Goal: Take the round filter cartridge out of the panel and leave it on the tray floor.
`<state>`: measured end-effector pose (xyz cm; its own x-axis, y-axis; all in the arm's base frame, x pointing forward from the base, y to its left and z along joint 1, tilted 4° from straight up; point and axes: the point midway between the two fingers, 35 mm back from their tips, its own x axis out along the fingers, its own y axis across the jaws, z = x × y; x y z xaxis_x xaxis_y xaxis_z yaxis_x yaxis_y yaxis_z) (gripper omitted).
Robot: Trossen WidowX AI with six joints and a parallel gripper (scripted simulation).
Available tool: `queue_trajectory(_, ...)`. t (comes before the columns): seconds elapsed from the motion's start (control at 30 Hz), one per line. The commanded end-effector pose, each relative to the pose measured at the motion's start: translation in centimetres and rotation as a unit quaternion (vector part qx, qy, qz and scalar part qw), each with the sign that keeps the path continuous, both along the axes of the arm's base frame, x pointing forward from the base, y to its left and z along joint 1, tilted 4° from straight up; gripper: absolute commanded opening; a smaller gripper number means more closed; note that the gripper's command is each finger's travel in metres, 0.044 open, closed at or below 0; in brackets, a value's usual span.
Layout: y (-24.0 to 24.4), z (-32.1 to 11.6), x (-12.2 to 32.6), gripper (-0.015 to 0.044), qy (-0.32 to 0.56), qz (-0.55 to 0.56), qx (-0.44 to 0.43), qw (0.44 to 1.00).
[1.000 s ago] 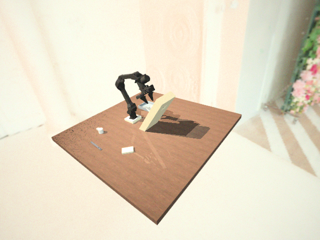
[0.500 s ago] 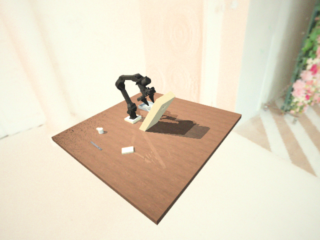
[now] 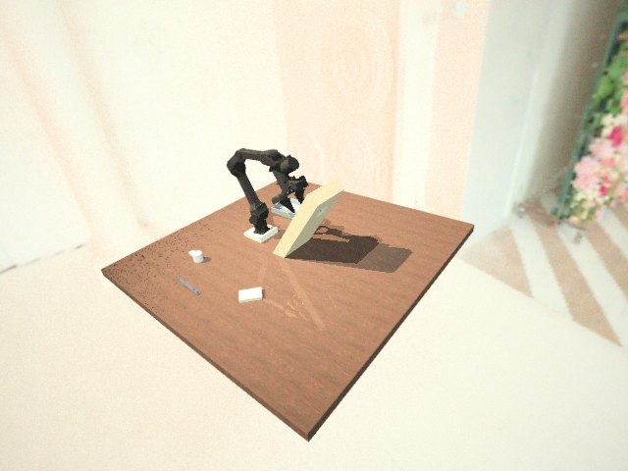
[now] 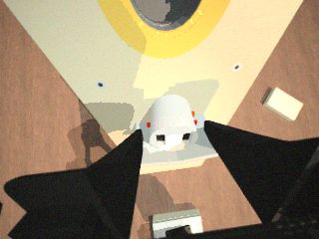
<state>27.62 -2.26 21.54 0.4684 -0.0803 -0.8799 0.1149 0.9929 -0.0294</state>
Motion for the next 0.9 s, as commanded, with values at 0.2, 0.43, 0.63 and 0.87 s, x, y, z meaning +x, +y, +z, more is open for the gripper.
queue_trajectory(0.2,-0.03,-0.42,0.14,0.0285,0.001,0.0,0.0,1.0)
queue_trajectory(0.43,-0.03,-0.42,0.14,0.0238,0.001,0.0,0.0,1.0)
queue_trajectory(0.63,-0.03,-0.42,0.14,0.0198,0.001,0.0,0.0,1.0)
queue_trajectory(0.87,-0.04,-0.26,0.26,0.0054,0.001,0.0,0.0,1.0)
